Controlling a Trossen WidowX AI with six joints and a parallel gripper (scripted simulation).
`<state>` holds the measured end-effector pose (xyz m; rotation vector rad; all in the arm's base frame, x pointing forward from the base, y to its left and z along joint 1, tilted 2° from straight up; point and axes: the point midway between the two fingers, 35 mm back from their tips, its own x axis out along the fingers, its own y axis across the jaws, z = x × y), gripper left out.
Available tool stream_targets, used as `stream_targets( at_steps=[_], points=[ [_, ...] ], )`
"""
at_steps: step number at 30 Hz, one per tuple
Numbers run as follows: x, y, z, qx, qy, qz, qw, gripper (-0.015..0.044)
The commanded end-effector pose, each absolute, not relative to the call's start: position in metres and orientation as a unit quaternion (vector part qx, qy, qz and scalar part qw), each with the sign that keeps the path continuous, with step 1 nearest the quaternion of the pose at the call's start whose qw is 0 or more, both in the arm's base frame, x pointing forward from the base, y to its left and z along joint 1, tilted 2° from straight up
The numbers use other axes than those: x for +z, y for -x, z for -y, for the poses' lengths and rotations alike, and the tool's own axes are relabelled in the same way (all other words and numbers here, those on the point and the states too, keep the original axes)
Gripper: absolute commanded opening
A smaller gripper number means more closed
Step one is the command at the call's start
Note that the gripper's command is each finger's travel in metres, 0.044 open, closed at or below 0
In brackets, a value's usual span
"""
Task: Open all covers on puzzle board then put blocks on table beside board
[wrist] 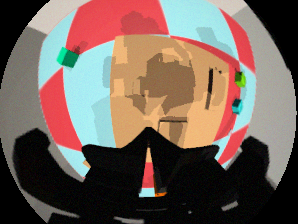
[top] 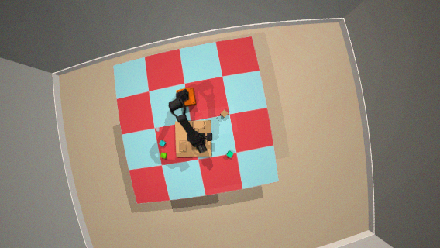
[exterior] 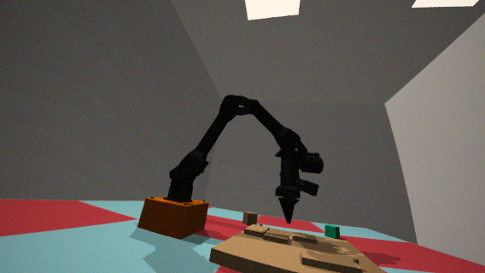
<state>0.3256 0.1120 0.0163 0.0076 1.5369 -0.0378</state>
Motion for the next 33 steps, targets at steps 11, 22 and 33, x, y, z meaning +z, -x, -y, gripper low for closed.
stream_targets(
  at_steps=[11,22,33],
  points=[
    [-0.001,-0.323,-0.11,-0.019,0.001,-0.699,0.715,0.0],
    [-0.012,-0.322,-0.109,-0.019,0.001,-0.699,0.715,0.0],
    [-0.018,-0.322,-0.108,-0.019,0.001,-0.699,0.715,0.0]
  ],
)
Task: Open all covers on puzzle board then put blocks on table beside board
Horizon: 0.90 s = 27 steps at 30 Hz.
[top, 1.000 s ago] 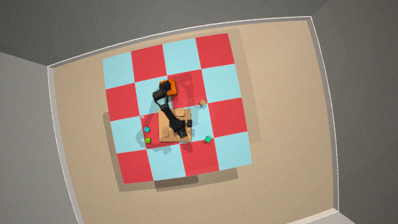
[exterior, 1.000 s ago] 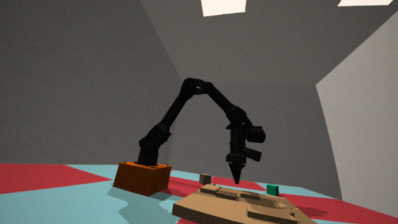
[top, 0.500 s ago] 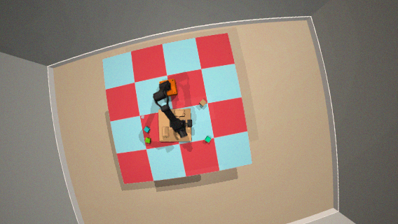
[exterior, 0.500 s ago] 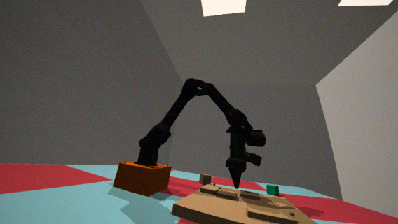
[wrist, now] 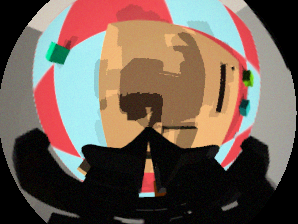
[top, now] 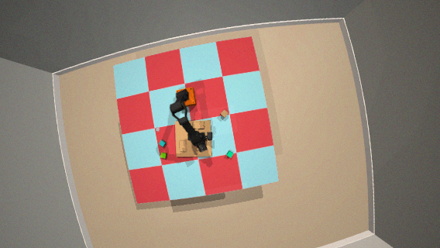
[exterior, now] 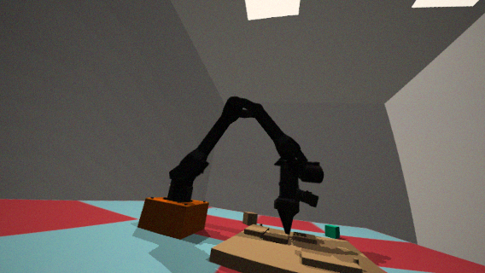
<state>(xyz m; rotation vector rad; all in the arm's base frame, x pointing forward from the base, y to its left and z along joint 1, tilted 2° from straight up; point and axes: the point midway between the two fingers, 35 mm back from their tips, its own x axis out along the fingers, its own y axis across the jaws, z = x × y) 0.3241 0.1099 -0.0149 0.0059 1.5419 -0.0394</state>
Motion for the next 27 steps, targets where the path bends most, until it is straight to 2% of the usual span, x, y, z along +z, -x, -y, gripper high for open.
stream_targets(
  at_steps=[1,27],
  points=[
    [-0.018,-0.323,-0.108,-0.019,0.001,-0.699,0.715,0.0],
    [-0.016,-0.349,-0.11,-0.019,0.001,-0.698,0.716,0.0]
  ],
)
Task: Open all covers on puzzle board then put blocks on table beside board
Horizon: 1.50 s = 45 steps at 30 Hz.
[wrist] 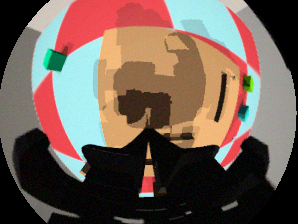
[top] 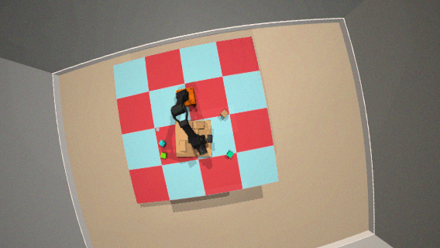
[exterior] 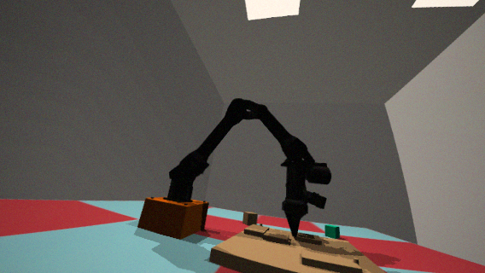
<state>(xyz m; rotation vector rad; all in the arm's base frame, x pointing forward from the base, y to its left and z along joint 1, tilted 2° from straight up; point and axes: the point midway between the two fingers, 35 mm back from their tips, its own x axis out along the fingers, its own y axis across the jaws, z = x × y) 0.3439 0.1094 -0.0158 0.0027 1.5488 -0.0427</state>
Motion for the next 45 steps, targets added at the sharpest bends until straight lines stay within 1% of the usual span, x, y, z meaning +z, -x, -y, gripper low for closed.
stream_targets(
  at_steps=[1,45],
  points=[
    [-0.016,-0.35,-0.11,-0.019,0.001,-0.698,0.716,0.0],
    [-0.014,-0.394,-0.108,-0.019,0.001,-0.697,0.717,0.0]
  ],
)
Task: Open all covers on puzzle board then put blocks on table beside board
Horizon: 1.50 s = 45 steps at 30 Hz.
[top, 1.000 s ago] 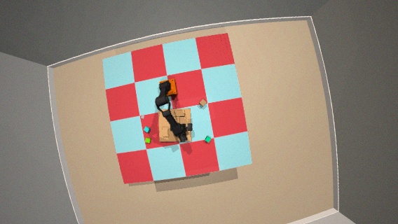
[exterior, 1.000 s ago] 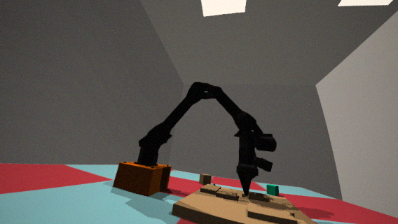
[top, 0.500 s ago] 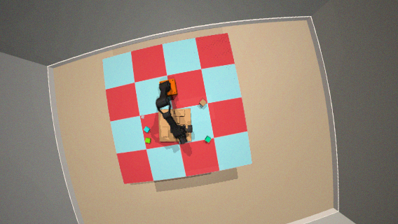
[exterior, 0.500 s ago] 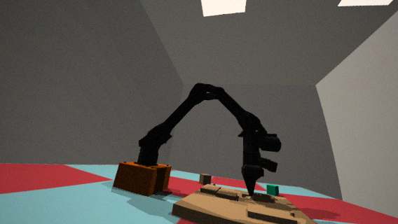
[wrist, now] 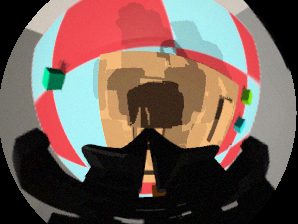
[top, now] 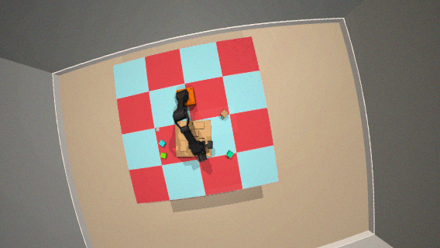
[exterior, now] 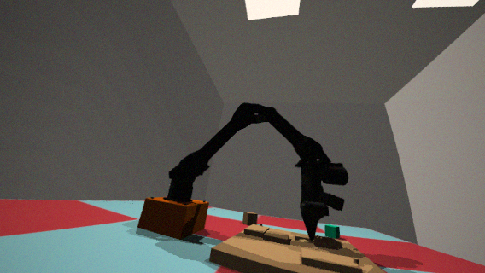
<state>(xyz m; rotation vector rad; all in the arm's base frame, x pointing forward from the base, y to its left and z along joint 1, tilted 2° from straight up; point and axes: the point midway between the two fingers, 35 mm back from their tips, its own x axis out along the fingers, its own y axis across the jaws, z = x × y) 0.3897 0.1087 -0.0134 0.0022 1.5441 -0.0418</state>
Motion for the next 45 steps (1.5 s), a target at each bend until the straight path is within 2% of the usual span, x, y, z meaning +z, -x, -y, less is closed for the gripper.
stream_targets(
  at_steps=[1,45],
  points=[
    [-0.014,-0.395,-0.108,-0.019,0.001,-0.697,0.717,0.0],
    [0.028,-0.41,-0.108,-0.019,0.001,-0.697,0.717,0.0]
  ],
)
